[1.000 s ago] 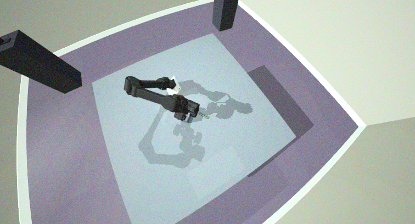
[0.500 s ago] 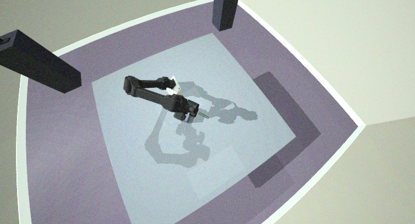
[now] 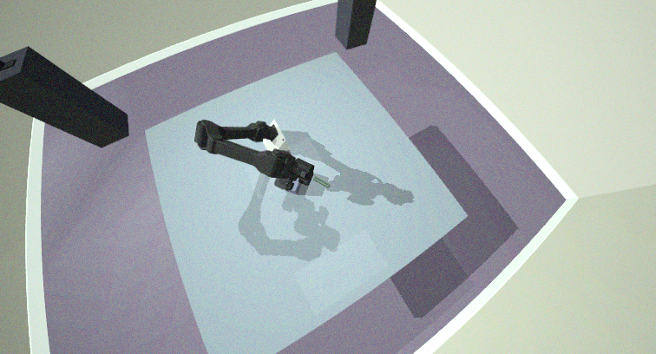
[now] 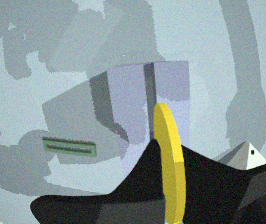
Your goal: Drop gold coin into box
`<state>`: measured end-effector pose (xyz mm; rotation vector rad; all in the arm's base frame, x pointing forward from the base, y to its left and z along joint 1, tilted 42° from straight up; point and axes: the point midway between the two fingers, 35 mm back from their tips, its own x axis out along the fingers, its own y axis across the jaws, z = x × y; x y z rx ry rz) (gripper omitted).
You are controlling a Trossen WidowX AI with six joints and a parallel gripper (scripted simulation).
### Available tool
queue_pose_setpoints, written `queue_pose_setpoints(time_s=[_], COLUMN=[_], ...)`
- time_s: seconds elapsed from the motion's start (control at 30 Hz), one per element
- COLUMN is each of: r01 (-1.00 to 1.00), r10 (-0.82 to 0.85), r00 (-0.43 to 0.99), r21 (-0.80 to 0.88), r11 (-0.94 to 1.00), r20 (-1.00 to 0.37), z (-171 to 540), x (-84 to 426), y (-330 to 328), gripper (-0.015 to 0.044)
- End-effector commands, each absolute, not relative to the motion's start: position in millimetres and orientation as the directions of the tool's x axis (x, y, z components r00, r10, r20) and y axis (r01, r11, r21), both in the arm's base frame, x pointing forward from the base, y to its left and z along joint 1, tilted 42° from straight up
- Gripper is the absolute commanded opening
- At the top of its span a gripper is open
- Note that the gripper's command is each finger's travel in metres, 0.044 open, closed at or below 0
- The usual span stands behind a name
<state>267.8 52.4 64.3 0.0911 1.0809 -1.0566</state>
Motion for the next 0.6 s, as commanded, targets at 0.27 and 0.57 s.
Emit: queue_pose_setpoints(time_s=[0.27,0.57], r01=[0.735,0.734], r10=[-0.66,-0.66], r00=[0.059,0.059], r21=[-0.414,-0.415], r11=[0.537,0.537], r20=[-0.749,-0.749], z=[60.0,57.5], x=[268.3,267.9], y=[48.3,45.7], gripper=[0.0,0.0])
